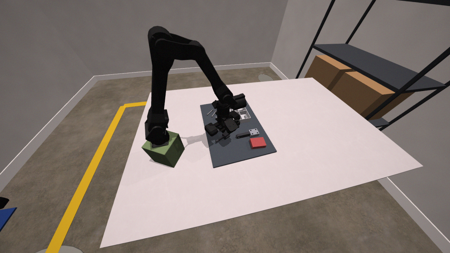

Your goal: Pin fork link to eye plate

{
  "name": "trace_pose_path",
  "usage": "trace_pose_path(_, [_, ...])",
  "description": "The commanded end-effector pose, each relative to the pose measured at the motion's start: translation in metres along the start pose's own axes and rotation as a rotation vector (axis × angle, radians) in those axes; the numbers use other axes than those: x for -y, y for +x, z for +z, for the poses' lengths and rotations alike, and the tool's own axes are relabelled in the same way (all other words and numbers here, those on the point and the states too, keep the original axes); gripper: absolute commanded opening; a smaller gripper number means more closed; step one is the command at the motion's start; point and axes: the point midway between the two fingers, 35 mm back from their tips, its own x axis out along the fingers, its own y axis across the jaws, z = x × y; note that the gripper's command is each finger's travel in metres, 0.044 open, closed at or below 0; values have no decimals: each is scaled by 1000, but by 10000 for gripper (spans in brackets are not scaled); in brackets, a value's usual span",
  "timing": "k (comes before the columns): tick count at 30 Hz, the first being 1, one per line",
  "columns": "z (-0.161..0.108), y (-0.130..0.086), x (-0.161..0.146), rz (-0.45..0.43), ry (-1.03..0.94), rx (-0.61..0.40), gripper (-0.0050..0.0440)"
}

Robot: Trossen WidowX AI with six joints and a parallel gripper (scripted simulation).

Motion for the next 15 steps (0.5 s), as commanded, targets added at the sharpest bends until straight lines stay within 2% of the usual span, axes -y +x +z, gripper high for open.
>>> trace_pose_path(1, [4, -1, 0, 0, 1, 5, 0])
trace_pose_path(15, [8, -3, 0, 0, 1, 5, 0])
